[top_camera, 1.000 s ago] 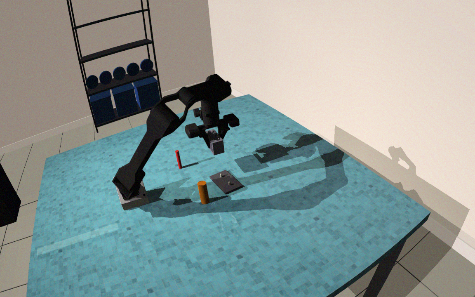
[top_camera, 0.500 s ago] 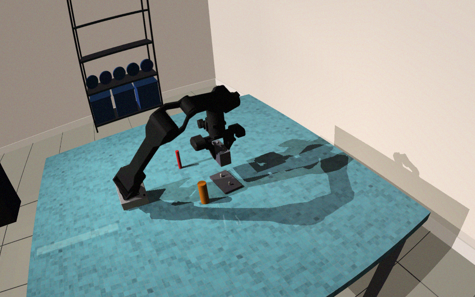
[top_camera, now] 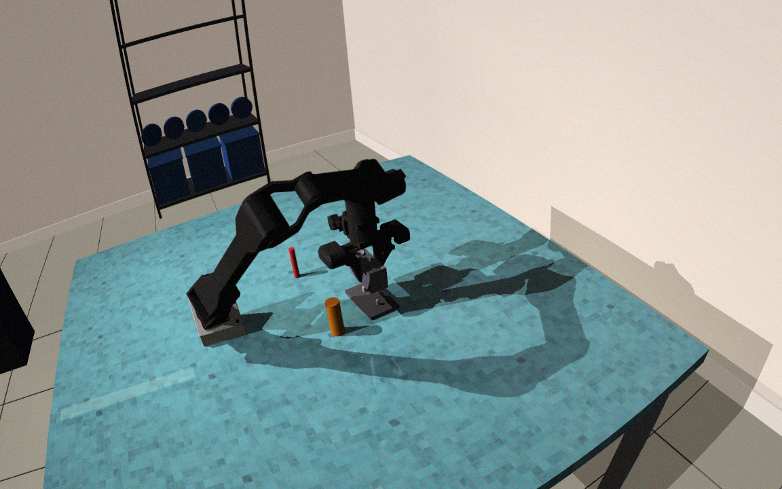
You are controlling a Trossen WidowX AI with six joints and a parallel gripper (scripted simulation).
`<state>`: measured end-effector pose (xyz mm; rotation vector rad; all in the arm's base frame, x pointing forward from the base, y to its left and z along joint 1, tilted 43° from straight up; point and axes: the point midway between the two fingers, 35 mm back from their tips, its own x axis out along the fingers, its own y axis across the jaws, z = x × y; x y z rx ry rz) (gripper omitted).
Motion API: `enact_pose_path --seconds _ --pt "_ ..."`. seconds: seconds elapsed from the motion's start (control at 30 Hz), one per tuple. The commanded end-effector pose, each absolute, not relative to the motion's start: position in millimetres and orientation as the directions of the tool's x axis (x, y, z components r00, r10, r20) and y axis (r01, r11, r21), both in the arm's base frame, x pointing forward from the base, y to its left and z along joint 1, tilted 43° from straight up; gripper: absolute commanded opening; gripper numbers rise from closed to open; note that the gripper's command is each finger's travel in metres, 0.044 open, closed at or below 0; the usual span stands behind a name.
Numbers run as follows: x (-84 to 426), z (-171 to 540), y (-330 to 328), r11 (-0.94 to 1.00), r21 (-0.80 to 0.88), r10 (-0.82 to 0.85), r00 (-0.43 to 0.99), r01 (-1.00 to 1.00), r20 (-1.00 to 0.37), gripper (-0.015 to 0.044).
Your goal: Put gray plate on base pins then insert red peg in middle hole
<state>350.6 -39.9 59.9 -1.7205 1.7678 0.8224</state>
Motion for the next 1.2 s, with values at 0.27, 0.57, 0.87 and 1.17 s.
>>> enact_pose_path --seconds 0.27,0.57,0.87,1.17 --pt "350.0 60.4 -41.7 -0.009 0.063 -0.676 -0.041 -0.998 -0.736 0.0" --pt "350.4 60.5 -42.7 -0.009 0.063 -0.676 -0.041 -0.998 -0.736 0.0" --pt "349.8 49.1 -53.2 -0.009 0.063 -0.677 -0.04 -0.998 -0.735 0.0" --pt "349.6 41.7 -60.1 -0.009 0.063 -0.677 -0.04 -0.998 -0.735 0.0"
